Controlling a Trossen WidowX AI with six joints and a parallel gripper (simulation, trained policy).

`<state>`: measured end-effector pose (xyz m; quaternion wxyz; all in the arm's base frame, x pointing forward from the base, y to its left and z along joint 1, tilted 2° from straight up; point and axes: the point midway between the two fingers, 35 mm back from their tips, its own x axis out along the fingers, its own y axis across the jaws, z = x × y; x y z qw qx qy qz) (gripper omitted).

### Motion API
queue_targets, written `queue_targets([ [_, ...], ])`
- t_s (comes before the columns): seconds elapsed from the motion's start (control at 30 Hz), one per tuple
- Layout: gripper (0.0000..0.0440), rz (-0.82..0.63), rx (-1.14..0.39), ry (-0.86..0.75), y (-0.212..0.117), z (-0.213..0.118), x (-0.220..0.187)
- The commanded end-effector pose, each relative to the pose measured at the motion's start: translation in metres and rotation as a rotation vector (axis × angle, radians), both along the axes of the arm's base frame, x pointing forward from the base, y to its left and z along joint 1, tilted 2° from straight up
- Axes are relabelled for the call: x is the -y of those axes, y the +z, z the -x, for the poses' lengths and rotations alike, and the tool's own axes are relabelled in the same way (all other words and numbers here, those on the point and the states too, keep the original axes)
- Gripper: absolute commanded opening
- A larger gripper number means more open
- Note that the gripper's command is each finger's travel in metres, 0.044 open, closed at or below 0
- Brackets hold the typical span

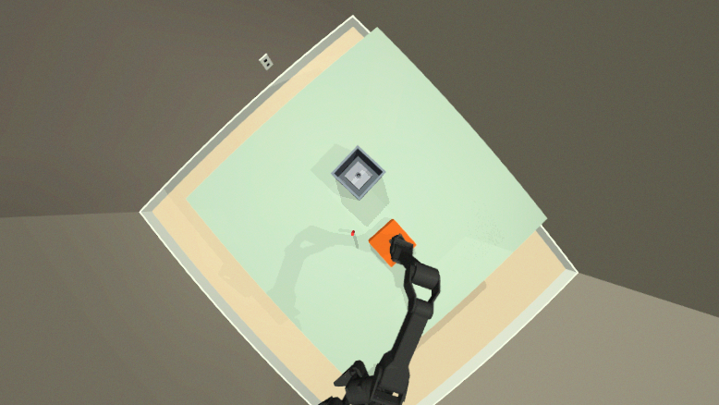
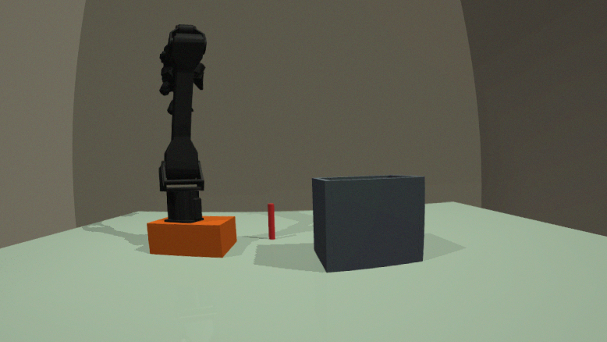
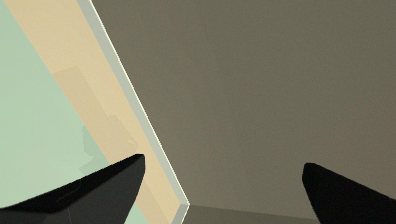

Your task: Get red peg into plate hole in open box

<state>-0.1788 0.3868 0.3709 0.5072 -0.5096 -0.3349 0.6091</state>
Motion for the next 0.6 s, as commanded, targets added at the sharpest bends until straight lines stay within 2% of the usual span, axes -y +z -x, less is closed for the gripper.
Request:
queue_targets([
  [0.0, 0.0421, 0.009, -0.026, -0.016, -0.003, -0.004, -0.001],
  [0.07, 0.0440, 0.026, -0.085, -0.050, -0.009, -0.012, -0.003],
  [0.57, 0.0440, 0.110, -0.482, -0.393, -0.048, -0.098, -0.012],
])
